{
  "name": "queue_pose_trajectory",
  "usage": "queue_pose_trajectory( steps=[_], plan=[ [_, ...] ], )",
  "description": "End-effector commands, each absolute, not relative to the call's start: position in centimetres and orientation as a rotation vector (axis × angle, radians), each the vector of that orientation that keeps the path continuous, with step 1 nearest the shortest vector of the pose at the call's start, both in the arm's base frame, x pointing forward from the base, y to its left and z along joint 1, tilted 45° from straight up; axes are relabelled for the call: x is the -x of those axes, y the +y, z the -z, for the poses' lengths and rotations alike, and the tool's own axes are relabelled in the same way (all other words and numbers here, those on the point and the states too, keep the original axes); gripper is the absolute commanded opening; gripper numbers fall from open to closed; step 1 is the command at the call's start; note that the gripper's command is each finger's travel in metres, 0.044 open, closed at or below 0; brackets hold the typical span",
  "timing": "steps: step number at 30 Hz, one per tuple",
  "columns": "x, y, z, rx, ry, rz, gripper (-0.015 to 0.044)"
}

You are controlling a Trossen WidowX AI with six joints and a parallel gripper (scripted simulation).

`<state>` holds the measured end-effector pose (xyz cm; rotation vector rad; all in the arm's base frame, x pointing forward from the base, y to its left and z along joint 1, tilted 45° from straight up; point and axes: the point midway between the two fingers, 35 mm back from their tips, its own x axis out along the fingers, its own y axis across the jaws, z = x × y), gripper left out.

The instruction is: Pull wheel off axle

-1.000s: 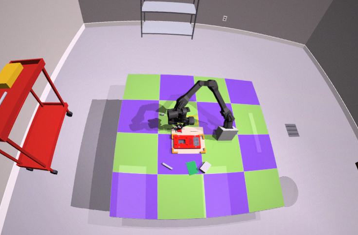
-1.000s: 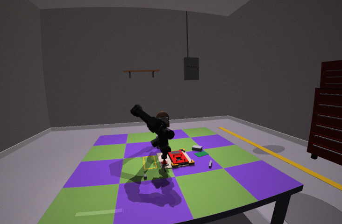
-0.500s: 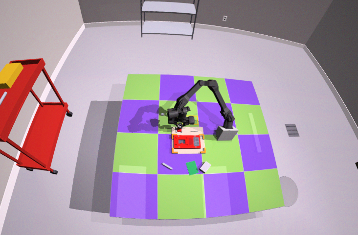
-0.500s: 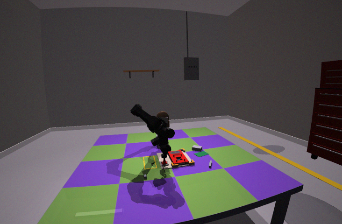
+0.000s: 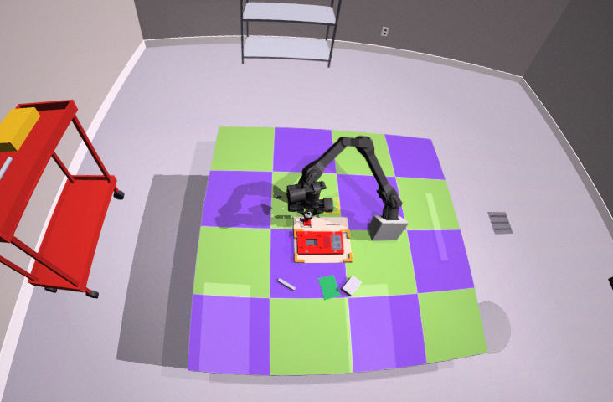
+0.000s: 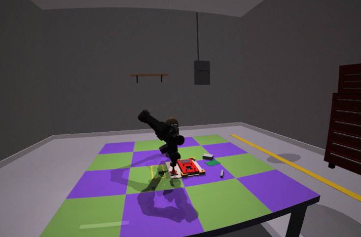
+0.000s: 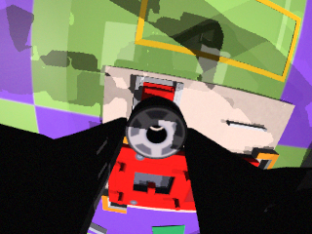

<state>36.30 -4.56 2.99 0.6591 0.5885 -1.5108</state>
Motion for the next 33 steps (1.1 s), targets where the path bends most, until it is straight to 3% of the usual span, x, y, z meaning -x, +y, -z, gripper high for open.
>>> queue_pose_trajectory(
  steps=[1, 15, 33],
  plan=[
    [-36.3, -4.4, -3.1, -0.666, 0.588, 1.514, 0.0000],
    [-36.2, -1.9, -5.6, -0.666, 0.589, 1.513, 0.0000],
    [-32.9, -6.2, -9.6, -0.660, 0.592, 1.512, 0.0000]
  ],
)
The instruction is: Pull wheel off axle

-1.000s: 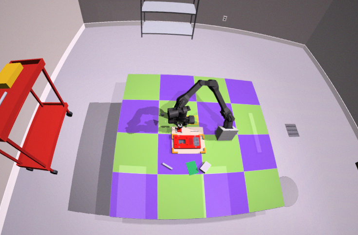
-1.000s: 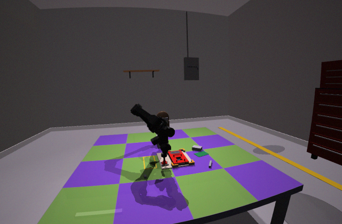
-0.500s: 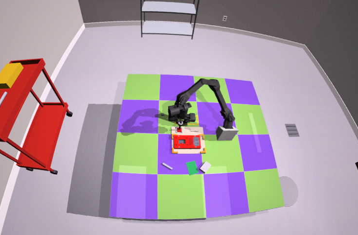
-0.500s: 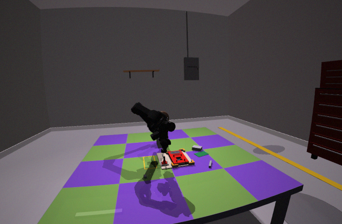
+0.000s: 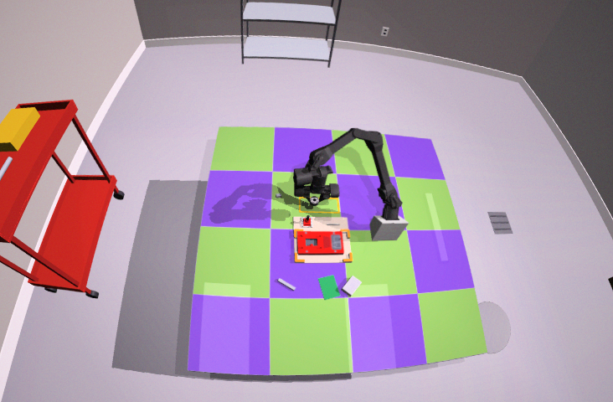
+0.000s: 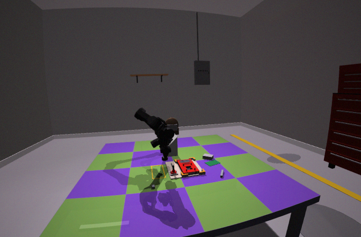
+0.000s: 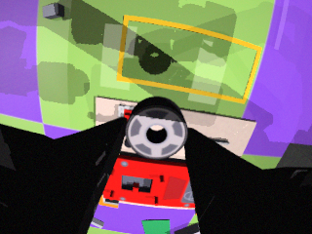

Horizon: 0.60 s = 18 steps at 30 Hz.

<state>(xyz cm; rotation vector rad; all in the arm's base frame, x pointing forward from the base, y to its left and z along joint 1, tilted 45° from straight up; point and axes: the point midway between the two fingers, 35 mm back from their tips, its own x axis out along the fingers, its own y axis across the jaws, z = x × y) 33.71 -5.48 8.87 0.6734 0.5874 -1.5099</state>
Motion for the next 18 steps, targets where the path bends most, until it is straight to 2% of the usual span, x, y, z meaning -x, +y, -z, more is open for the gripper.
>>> queue_pose_trajectory(
  steps=[1, 18],
  plan=[
    [-32.6, -6.4, -9.8, -0.660, 0.592, 1.512, 0.0000],
    [-29.7, -8.9, -12.0, -0.660, 0.589, 1.515, 0.0000]
  ],
)
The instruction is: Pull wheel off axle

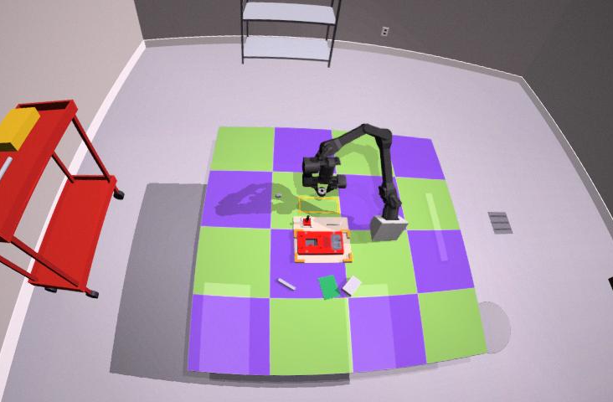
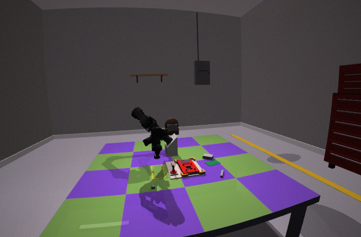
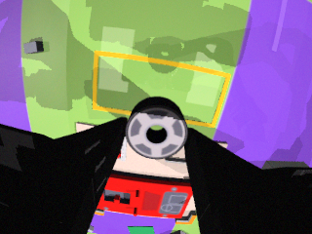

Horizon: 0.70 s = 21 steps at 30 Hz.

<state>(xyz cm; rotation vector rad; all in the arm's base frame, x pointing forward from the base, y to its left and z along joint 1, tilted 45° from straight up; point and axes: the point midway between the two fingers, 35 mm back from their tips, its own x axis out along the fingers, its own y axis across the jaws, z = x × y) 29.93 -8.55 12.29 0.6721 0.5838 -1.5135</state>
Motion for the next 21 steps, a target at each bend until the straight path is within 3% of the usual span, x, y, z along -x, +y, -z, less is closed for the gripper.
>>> queue_pose_trajectory(
  steps=[1, 21],
  plan=[
    [-29.7, -9.1, -11.9, -0.660, 0.589, 1.515, 0.0000],
    [-29.7, -15.0, -5.8, -0.660, 0.587, 1.515, 0.0000]
  ],
)
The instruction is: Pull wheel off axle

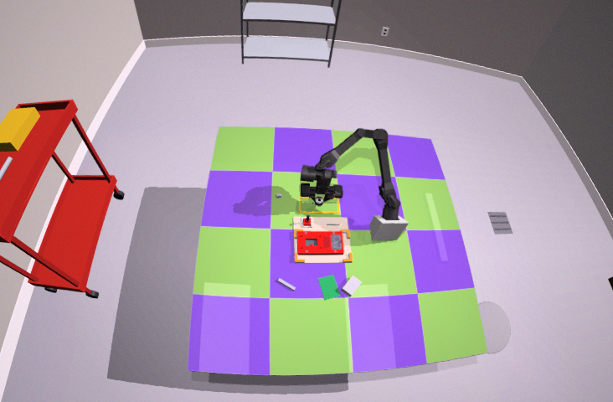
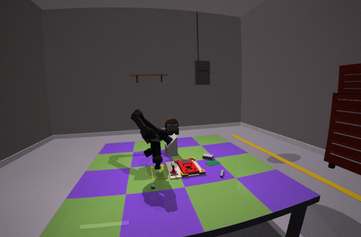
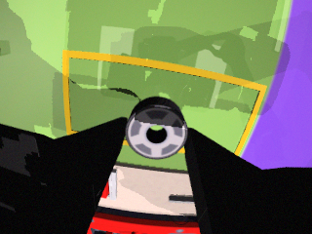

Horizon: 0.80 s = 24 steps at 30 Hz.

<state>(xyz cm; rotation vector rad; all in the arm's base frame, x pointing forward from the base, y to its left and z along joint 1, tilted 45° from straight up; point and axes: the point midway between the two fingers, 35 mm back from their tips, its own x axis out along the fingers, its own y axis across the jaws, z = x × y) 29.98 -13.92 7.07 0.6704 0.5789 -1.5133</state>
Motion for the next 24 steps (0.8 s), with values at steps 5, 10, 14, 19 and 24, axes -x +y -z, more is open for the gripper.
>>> queue_pose_trajectory(
  steps=[5, 10, 14, 19, 24],
  plan=[
    [-29.5, -16.0, -5.0, -0.657, 0.584, 1.516, 0.0000],
    [-29.5, -15.8, -5.3, -0.662, 0.579, 1.521, 0.0079],
    [-29.5, -15.8, -5.3, -0.662, 0.579, 1.521, 0.0184],
    [-29.6, -15.3, -5.8, -0.662, 0.581, 1.520, 0.0300],
    [-29.7, -12.2, -8.8, -0.661, 0.586, 1.516, 0.0300]
  ],
)
